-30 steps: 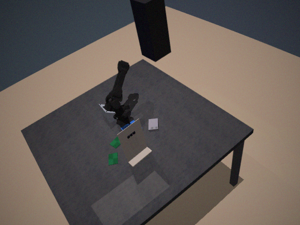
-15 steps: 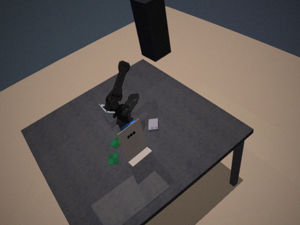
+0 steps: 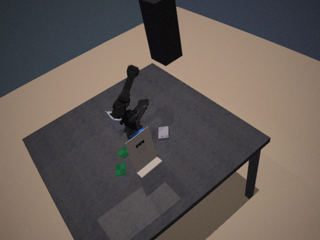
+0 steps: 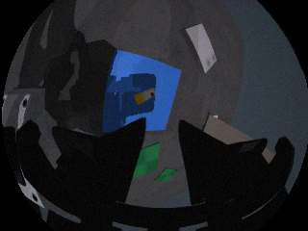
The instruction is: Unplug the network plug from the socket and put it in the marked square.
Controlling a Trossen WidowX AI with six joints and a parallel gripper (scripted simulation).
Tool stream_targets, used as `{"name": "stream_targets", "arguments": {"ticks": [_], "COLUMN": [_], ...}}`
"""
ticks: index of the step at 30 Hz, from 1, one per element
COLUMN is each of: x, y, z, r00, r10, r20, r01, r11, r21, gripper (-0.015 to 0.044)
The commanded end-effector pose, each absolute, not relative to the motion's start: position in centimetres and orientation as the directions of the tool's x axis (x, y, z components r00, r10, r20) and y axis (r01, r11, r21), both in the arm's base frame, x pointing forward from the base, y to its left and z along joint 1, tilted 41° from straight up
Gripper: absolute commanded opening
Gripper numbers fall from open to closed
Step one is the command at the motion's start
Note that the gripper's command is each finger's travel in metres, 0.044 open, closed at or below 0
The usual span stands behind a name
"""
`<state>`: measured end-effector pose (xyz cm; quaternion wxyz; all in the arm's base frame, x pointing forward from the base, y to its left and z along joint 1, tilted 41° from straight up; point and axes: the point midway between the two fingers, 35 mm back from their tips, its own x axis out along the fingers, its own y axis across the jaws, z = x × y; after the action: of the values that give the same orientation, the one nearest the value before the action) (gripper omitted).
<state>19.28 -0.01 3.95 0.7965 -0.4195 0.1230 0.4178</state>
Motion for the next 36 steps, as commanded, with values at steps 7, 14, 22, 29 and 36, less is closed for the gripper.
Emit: {"name": "stream_targets", "arguments": {"ticks": [7,14,22,29,36], "x": [19.4,19.3,19.1,18.9,18.8], "y": [-0.8,-1.2,-1.6,-2.0,-2.3], "z": [4.9,5.5,6.1,6.7,7.4], "r00": [0.626,0.627,0.629,0.631,0.634], "r10": [0.562,0.563,0.564,0.566,0.567], "r20": [-0.54,-0.538,-0.535,-0.531,-0.526], "r01": [-0.762,-0.761,-0.759,-0.757,-0.754], "r11": [0.294,0.295,0.297,0.3,0.303], "r21": [-0.577,-0.578,-0.579,-0.58,-0.583], "gripper": [0.0156,0.0156,0.0156,0.0156,0.0156]}}
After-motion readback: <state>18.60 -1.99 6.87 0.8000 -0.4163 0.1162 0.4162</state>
